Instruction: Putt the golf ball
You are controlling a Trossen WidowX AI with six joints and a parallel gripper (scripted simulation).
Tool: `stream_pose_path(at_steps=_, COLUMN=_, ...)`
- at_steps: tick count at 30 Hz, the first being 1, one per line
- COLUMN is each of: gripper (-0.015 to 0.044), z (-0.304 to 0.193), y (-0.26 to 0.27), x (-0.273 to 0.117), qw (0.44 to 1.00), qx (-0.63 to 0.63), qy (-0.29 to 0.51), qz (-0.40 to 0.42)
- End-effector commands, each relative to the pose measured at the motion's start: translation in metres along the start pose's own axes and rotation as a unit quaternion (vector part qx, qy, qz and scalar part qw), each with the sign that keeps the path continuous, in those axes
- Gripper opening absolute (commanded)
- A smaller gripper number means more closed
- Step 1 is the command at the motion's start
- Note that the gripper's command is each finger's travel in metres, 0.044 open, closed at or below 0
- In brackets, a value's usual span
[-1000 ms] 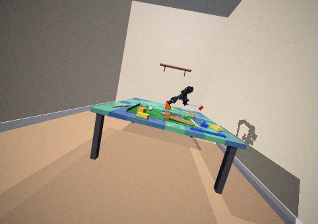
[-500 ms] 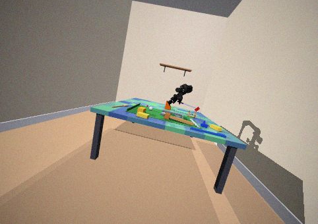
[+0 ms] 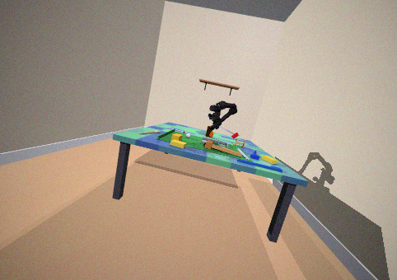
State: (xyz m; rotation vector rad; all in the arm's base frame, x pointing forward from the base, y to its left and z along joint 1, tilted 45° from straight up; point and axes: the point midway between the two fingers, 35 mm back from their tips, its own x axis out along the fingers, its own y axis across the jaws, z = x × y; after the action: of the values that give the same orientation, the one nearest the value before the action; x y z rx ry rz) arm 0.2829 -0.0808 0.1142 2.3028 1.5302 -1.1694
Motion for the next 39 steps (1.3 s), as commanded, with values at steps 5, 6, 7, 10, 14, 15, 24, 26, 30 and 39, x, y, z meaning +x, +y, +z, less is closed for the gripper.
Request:
stream_pose_path(at_steps=5, gripper=0.0, z=0.042, y=0.028, x=-0.012, qw=0.996, qx=0.092, qy=-0.01, qz=0.014)
stream_pose_path(at_steps=6, gripper=0.0, z=0.048, y=0.031, x=-0.013, qw=0.994, qx=0.105, qy=-0.012, qz=0.015)
stream_pose_path(at_steps=7, gripper=0.0, z=0.054, y=0.034, x=-0.014, qw=0.993, qx=0.117, qy=-0.013, qz=0.017)
stream_pose_path(at_steps=10, gripper=0.0, z=0.073, y=0.043, x=-0.018, qw=0.988, qx=0.155, qy=-0.017, qz=0.02)
stream_pose_path(at_steps=14, gripper=0.0, z=0.1, y=0.052, x=-0.022, qw=0.978, qx=0.204, qy=-0.021, qz=0.024)
stream_pose_path(at_steps=15, gripper=0.0, z=0.106, y=0.054, x=-0.023, qw=0.976, qx=0.217, qy=-0.021, qz=0.025)
stream_pose_path(at_steps=24, gripper=0.0, z=0.17, y=0.067, x=-0.028, qw=0.945, qx=0.325, qy=-0.027, qz=0.03)
stream_pose_path(at_steps=26, gripper=0.0, z=0.184, y=0.068, x=-0.029, qw=0.937, qx=0.348, qy=-0.028, qz=0.031)
stream_pose_path(at_steps=30, gripper=0.0, z=0.213, y=0.069, x=-0.029, qw=0.918, qx=0.394, qy=-0.028, qz=0.032)
stream_pose_path(at_steps=39, gripper=0.0, z=0.279, y=0.064, x=-0.025, qw=0.869, qx=0.492, qy=-0.028, qz=0.031)
